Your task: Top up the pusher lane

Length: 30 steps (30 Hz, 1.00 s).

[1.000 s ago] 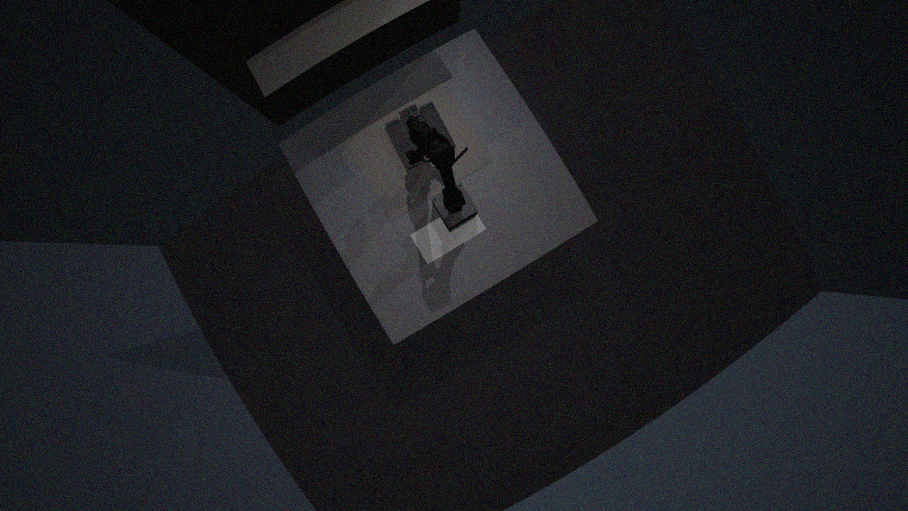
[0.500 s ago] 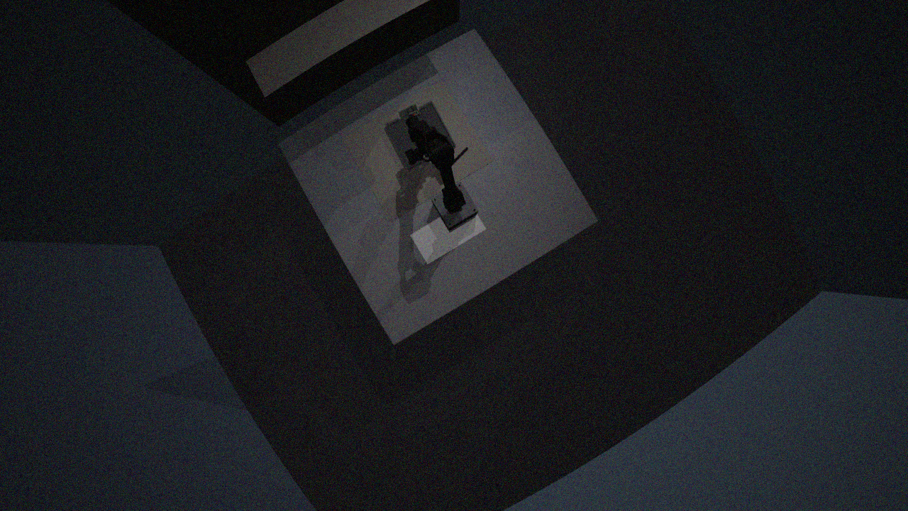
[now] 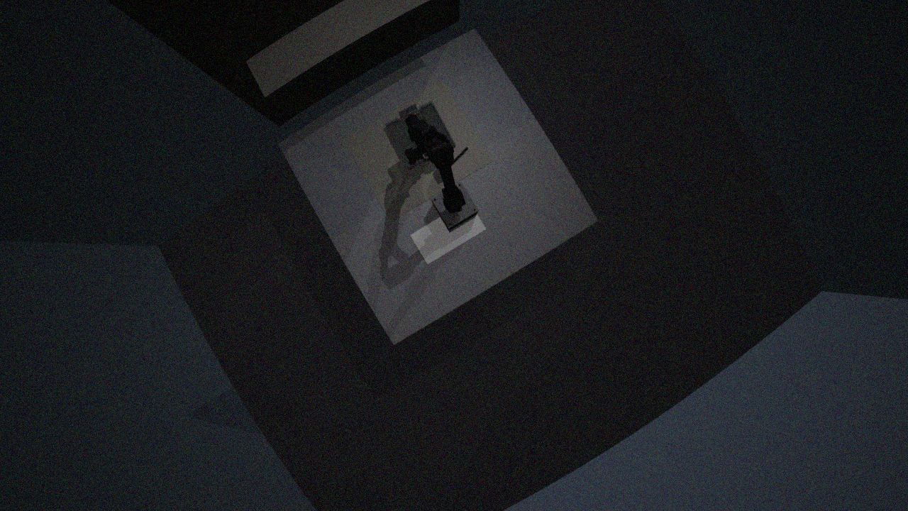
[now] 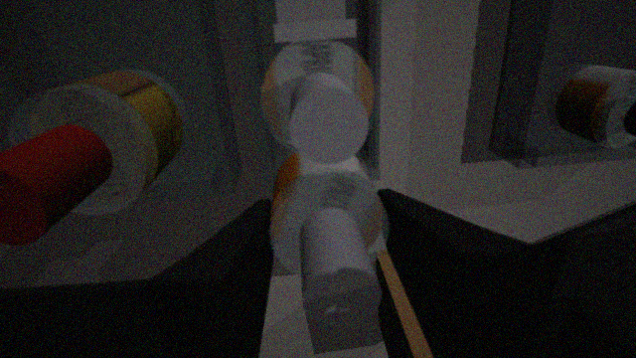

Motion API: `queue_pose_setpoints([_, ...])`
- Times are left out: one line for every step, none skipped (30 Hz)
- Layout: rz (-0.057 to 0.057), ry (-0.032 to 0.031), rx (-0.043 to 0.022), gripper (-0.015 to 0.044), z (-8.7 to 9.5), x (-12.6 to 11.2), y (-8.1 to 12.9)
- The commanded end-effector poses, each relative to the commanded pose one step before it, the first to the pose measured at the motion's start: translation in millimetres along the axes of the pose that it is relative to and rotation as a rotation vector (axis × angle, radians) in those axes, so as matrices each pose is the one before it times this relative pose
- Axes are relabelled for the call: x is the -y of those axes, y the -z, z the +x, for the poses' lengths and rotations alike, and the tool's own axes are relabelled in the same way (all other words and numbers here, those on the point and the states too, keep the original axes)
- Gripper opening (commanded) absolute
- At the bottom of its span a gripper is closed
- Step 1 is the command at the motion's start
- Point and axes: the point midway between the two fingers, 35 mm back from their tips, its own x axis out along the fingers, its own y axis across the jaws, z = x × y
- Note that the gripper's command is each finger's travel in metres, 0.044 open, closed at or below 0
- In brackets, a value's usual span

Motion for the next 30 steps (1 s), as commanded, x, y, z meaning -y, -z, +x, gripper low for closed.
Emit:
queue_pose_setpoints([-0.0048,0.00304,0.02883,0.0,-3.07,0.52,-10.89])
queue_pose_setpoints([0.0,0.0,0.00002,0.0,-0.07,0.0,-0.33])
queue_pose_setpoints([0.0,0.0,0.00002,0.0,-0.07,0.0,-0.33])
queue_pose_setpoints([0.0,0.0,0.00002,0.0,-0.07,0.0,-0.33])
queue_pose_setpoints([0.0,0.0,0.00002,0.0,-0.07,0.0,-0.33])
queue_pose_setpoints([0.0,0.0,0.00002,0.0,-0.07,0.0,-0.33])
queue_pose_setpoints([0.0,0.0,0.00002,0.0,-0.07,0.0,-0.33])
queue_pose_setpoints([0.0,0.0,0.00002,0.0,-0.07,0.0,-0.33])
queue_pose_setpoints([0.0,0.0,0.00002,0.0,-0.07,0.0,-0.33])
queue_pose_setpoints([0.0,0.0,0.00002,0.0,-0.07,0.0,-0.33])
queue_pose_setpoints([0.0,0.0,0.00002,0.0,-0.07,0.0,-0.33])
queue_pose_setpoints([0.0,0.0,0.00002,0.0,-0.07,0.0,-0.33])
queue_pose_setpoints([0.0,0.0,0.00002,0.0,-0.12,0.0,-0.32])
queue_pose_setpoints([0.0,0.0,0.00002,0.0,-0.12,0.0,-0.32])
queue_pose_setpoints([0.0,0.0,0.00002,0.0,-0.12,0.0,-0.32])
queue_pose_setpoints([0.0,0.0,0.00002,0.0,-0.12,0.0,-0.32])
queue_pose_setpoints([0.0,0.0,0.00002,0.0,-0.12,0.0,-0.32])
queue_pose_setpoints([0.0,0.0,0.00002,0.0,-0.12,0.0,-0.32])
queue_pose_setpoints([0.0,0.0,0.00002,0.0,-0.12,0.0,-0.32])
queue_pose_setpoints([0.0,0.0,0.00002,0.0,-0.12,0.0,-0.32])
queue_pose_setpoints([0.0,0.0,0.00002,0.0,-0.12,0.0,-0.32])
queue_pose_setpoints([0.0,0.0,0.00002,0.0,-0.12,0.0,-0.32])
queue_pose_setpoints([0.0,0.0,0.00002,0.0,-0.12,0.0,-0.32])
queue_pose_setpoints([0.0,0.0,0.00002,0.0,-0.12,0.0,-0.32])
queue_pose_setpoints([0.0,0.0,0.00002,0.0,-0.12,0.0,-0.32])
queue_pose_setpoints([0.0,0.0,0.00002,0.0,-0.12,0.0,-0.32])
queue_pose_setpoints([0.0,0.0,0.00002,0.0,-0.12,0.0,-0.32])
queue_pose_setpoints([0.0,0.0,0.00002,0.0,-0.12,0.0,-0.32])
queue_pose_setpoints([0.0,0.0,0.00002,0.0,-0.12,0.0,-0.32])
queue_pose_setpoints([0.0,0.0,0.00002,0.0,-0.12,0.0,-0.32])
